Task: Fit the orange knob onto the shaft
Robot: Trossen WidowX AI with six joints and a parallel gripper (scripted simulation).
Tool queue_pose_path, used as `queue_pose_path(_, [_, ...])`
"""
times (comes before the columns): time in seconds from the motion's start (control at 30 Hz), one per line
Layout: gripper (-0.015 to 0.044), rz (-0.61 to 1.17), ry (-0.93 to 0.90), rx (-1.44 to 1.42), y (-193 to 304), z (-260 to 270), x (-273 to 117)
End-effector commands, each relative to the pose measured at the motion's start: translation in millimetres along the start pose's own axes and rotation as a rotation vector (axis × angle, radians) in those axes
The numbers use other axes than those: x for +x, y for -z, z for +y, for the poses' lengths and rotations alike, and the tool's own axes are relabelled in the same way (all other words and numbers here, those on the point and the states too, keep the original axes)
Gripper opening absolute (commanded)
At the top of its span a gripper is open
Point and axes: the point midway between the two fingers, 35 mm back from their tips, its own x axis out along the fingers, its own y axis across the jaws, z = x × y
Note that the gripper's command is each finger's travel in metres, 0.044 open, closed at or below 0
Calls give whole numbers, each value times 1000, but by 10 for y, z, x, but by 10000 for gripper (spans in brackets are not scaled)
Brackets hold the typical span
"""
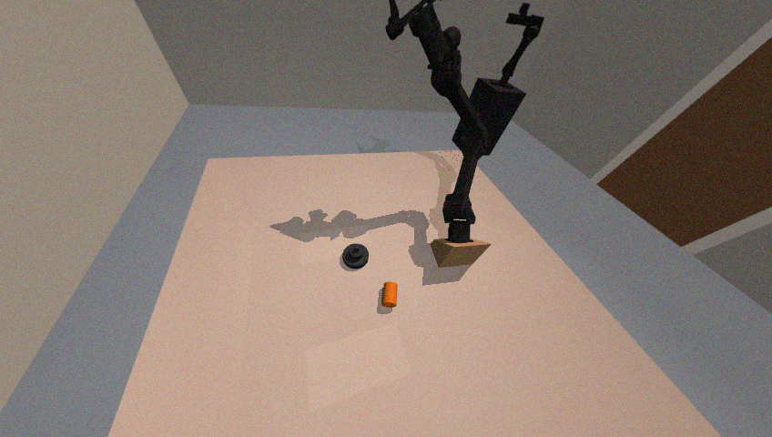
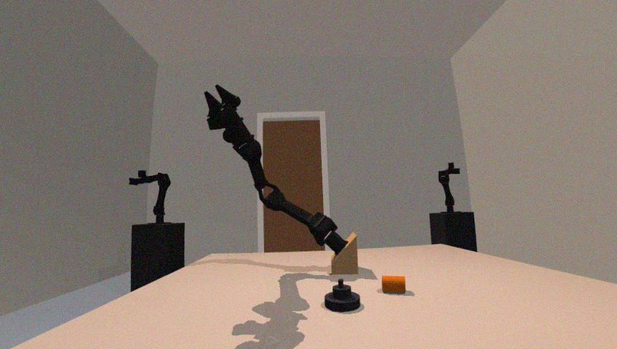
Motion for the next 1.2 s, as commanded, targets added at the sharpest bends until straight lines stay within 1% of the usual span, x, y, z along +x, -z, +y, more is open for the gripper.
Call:
queue_pose_path(0.0, [440,133,148,119,603,-463,98])
queue_pose_path(0.13, [440,253,321,242,1225,-934,103])
queue_pose_path(0.27, [440,354,519,354,1857,-1406,-22])
queue_pose_path(0.4, [440,432,741,448,2473,-1866,-283])
queue_pose_path(0.53, [440,483,985,517,3044,-2297,-679])
queue_pose_path(0.7, [440,498,1318,553,3657,-2780,-1357])
queue_pose_path(0.87, [440,446,1669,509,4100,-3175,-2214])
queue_pose_path(1.03, [440,313,2009,353,4312,-3456,-3194])
queue_pose_path(1.17, [440,138,2236,116,4274,-3582,-4019])
